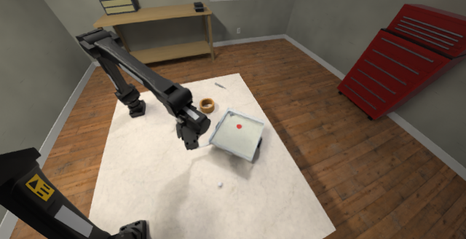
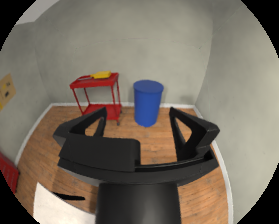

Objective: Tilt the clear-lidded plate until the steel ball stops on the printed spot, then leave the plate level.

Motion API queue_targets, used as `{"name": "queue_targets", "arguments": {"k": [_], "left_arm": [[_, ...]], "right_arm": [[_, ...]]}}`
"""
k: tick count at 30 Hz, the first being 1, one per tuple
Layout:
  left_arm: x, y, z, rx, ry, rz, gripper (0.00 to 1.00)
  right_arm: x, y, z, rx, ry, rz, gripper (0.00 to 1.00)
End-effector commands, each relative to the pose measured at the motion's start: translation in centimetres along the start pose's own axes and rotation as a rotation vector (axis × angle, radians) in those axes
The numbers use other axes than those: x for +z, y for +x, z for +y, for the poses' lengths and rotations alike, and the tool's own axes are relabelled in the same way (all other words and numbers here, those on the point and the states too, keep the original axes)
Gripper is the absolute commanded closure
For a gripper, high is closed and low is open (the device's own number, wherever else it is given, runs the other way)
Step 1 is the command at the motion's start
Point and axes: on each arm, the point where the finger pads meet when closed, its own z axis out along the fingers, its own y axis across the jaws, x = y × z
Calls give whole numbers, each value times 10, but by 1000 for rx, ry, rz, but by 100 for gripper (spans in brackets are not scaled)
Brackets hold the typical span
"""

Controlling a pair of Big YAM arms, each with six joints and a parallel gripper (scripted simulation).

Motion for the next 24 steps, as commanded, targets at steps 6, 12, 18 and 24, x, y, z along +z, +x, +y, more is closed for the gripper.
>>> {"name": "queue_targets", "arguments": {"k": [6,12,18,24], "left_arm": [[8,2,8,4,6,5,100],[-6,7,8,4,-2,-5,100],[-18,10,8,4,-11,-16,100],[-17,14,7,4,-7,-10,100]], "right_arm": [[6,-36,-8,13,15,-65,0],[6,-36,-8,13,15,-65,0],[6,-36,-8,13,15,-65,0],[6,-36,-8,13,15,-65,0]]}}
